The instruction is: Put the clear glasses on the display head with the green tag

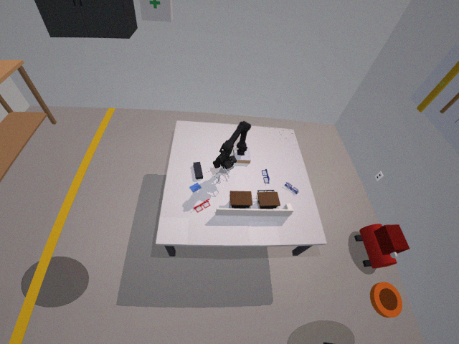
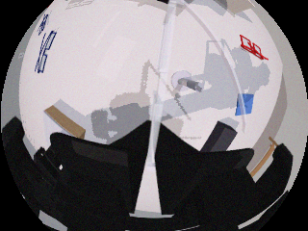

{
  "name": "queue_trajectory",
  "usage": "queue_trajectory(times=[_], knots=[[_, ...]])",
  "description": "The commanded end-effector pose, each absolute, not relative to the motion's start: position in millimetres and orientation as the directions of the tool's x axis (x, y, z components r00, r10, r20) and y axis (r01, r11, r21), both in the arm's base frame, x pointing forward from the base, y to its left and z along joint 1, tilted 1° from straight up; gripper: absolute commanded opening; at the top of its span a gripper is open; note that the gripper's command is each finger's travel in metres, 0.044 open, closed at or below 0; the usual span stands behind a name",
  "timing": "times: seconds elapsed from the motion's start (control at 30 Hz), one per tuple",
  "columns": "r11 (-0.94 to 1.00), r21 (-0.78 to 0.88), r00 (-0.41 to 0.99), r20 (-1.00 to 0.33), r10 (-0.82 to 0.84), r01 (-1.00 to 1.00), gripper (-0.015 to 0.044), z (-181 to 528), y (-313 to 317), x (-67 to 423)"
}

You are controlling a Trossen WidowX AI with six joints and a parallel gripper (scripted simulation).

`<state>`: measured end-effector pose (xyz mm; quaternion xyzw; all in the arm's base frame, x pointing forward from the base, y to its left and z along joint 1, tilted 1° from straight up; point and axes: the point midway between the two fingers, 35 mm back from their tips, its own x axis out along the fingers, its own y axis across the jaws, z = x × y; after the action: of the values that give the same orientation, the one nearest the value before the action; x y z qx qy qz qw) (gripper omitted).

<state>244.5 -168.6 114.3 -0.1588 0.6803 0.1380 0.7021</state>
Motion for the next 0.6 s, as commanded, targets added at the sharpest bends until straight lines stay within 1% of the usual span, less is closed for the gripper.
queue_trajectory(times=[0.0, 0.17, 0.57], knots=[[0.955, -0.030, 0.038, -0.999, -0.019, -0.294, 0.0000, 114.9, -176.5, 241.2], [0.955, -0.030, 0.038, -0.999, -0.019, -0.294, 0.0000, 107.0, -177.1, 242.2], [0.955, -0.029, 0.038, -0.999, -0.019, -0.294, 0.0000, 54.8, -177.6, 243.4]])
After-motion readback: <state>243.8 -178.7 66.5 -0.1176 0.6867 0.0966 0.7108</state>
